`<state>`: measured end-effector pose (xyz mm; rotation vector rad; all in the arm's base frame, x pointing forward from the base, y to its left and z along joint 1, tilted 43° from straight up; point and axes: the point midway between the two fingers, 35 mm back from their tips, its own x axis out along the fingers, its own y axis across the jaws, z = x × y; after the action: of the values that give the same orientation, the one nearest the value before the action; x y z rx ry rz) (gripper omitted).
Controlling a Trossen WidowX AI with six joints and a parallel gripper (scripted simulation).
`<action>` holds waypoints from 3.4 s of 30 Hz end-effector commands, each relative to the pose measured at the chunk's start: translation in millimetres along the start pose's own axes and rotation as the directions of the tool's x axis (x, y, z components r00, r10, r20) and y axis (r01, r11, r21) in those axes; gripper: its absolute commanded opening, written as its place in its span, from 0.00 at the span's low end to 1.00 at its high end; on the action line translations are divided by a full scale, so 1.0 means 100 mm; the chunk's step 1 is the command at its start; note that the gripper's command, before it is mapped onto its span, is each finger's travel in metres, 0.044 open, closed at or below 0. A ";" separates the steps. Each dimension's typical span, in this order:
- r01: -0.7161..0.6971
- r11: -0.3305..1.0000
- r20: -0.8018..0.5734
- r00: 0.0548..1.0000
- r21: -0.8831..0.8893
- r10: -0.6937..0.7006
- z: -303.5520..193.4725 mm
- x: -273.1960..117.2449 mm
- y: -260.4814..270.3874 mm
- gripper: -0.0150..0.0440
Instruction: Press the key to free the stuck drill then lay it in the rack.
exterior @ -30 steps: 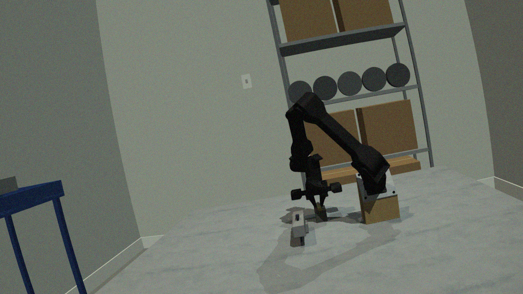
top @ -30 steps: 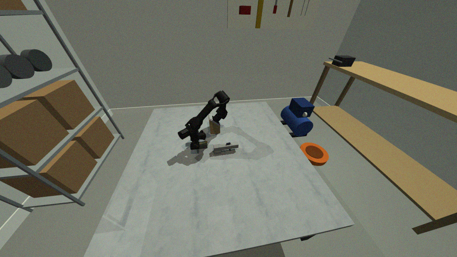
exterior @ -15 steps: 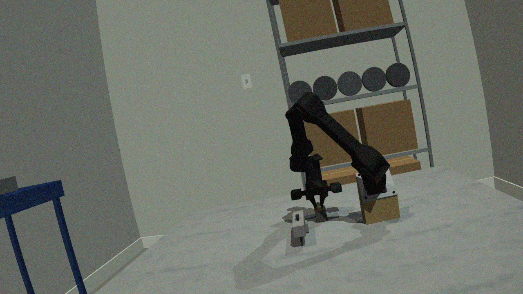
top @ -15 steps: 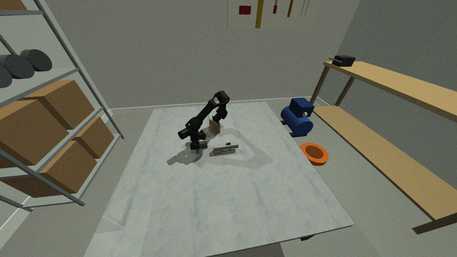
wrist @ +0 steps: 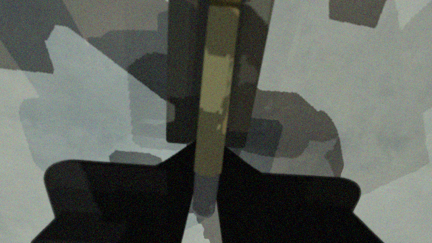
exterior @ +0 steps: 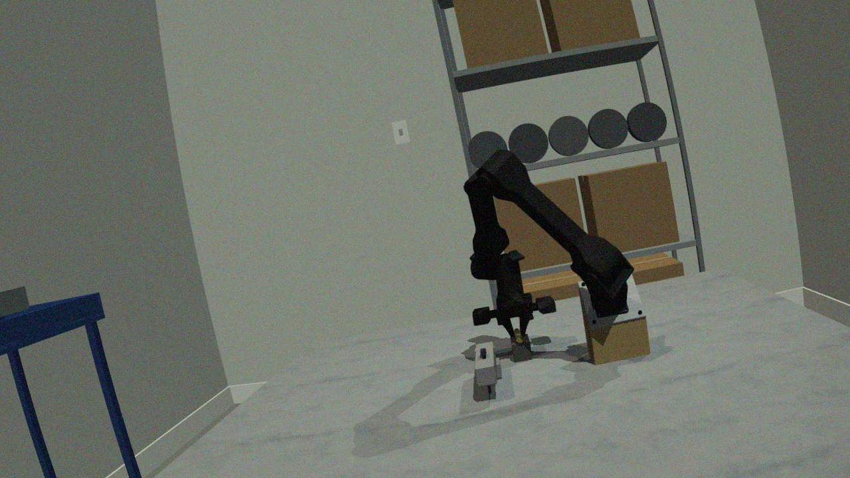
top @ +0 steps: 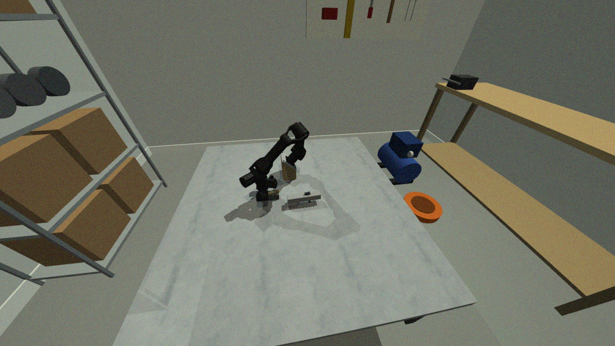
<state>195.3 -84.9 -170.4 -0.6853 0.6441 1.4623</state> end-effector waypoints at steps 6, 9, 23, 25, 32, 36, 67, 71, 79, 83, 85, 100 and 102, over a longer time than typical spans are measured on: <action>-0.014 1.000 0.015 1.000 0.001 0.014 0.04 0.07 0.02 0.25; -0.014 1.000 0.015 1.000 0.001 0.014 0.04 0.07 0.02 0.25; -0.014 1.000 0.015 1.000 0.001 0.014 0.04 0.07 0.02 0.25; -0.014 1.000 0.015 1.000 0.001 0.014 0.04 0.07 0.02 0.25; -0.014 1.000 0.015 1.000 0.001 0.014 0.04 0.07 0.02 0.25; -0.014 1.000 0.015 1.000 0.001 0.014 0.04 0.07 0.02 0.25; 0.000 1.000 -0.001 1.000 0.000 0.000 0.00 0.00 0.00 0.39; 0.000 1.000 -0.001 1.000 0.000 0.000 0.00 0.00 0.00 0.57; 0.000 1.000 -0.001 1.000 0.000 0.000 0.00 0.00 0.00 0.92; -0.008 1.000 0.007 1.000 0.000 0.008 0.00 -0.11 0.00 1.00; -0.013 1.000 0.013 1.000 0.001 0.013 0.00 -0.23 0.01 1.00; -0.023 1.000 0.009 1.000 0.002 0.023 -0.02 -0.74 -0.01 1.00; -0.121 0.991 -0.052 0.992 -0.052 0.118 0.07 -0.79 -0.05 1.00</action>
<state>194.4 -138.2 -114.7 -0.6864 0.6618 1.4951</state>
